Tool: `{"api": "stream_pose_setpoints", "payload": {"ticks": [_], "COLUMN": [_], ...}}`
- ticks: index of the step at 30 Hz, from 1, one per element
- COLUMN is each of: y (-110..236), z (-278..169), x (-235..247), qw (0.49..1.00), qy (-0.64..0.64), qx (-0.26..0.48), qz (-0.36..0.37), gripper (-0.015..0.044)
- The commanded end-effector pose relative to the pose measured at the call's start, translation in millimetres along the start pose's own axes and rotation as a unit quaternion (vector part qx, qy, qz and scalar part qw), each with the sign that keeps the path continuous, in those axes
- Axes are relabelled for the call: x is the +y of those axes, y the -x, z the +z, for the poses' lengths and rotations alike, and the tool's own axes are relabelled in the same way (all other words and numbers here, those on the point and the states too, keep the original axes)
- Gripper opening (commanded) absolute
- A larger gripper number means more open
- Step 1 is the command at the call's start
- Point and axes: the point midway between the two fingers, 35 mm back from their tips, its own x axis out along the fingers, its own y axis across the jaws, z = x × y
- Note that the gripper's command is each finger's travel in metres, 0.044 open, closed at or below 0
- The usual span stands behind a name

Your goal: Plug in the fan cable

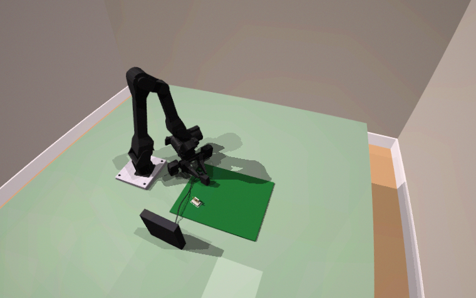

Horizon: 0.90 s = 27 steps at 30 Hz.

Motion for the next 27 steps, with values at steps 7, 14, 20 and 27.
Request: {"api": "stream_pose_setpoints", "payload": {"ticks": [7, 14, 20, 27], "y": [15, 27, 37, 49], "z": [-4, -5, -3, 2], "x": [8, 9, 9, 7], "qw": [1.000, 0.999, 0.999, 0.999], "qy": [-0.003, 0.000, 0.001, 0.002], "qx": [0.023, 0.035, 0.040, 0.041], "qz": [0.013, 0.016, 0.015, 0.011], "gripper": [0.0140, 0.0140, 0.0140, 0.0140]}}
